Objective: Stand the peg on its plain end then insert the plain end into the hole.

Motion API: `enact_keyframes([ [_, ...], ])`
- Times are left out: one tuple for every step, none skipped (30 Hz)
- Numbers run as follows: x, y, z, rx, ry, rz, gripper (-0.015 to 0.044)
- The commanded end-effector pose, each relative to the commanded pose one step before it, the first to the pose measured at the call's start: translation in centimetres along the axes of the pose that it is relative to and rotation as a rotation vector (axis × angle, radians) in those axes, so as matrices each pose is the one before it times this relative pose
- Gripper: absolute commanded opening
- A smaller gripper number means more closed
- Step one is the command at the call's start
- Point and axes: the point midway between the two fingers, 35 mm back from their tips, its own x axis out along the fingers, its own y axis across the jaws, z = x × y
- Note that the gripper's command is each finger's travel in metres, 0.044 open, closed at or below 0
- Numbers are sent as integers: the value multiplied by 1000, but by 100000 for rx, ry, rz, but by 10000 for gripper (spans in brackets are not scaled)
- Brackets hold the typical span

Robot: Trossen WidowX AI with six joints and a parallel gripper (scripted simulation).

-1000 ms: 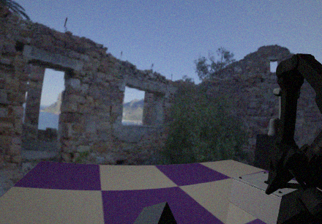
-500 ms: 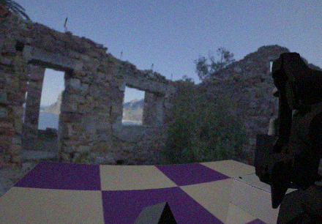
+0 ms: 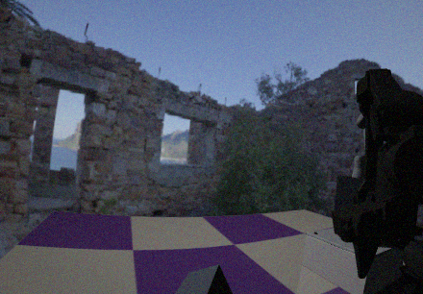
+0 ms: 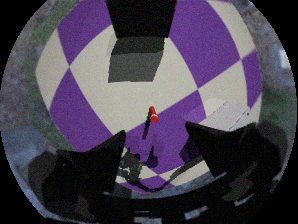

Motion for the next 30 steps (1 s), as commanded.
enact_keyframes([
  [1287,-90,-175,-6974,1058,-264,440],
  [192,-5,-5,-1141,0,3,440],
  [64,-2,-2,-380,0,2,440],
  [0,0,0,0,0,0,440],
  [0,0,0,0,0,0,440],
  [0,0,0,0,0,0,440],
  [28,3,2,0,0,0,440],
  [54,5,4,0,0,0,440],
  [81,8,5,0,0,0,440],
  [107,10,7,0,0,0,440],
  [135,12,8,0,0,0,440],
  [157,13,9,0,0,0,440],
  [166,13,9,0,0,0,440],
  [167,12,8,0,0,0,440],
  [167,11,8,0,0,0,440],
  [167,10,7,0,0,0,440],
  [167,9,6,0,0,0,440],
  [166,8,6,0,0,0,440],
  [166,7,5,0,0,0,440],
  [166,6,5,0,0,0,440],
  [166,6,4,0,0,-1,440],
  [165,5,3,0,0,-1,440],
  [165,4,3,0,0,-1,440],
  [165,3,2,0,0,-1,440],
  [165,2,1,0,0,-1,440],
  [164,1,1,0,1,-1,440],
  [164,0,0,0,1,-1,440],
  [164,-1,0,0,1,-1,440],
  [164,-2,-1,0,1,-1,440],
  [163,-3,-2,0,1,-1,440],
])
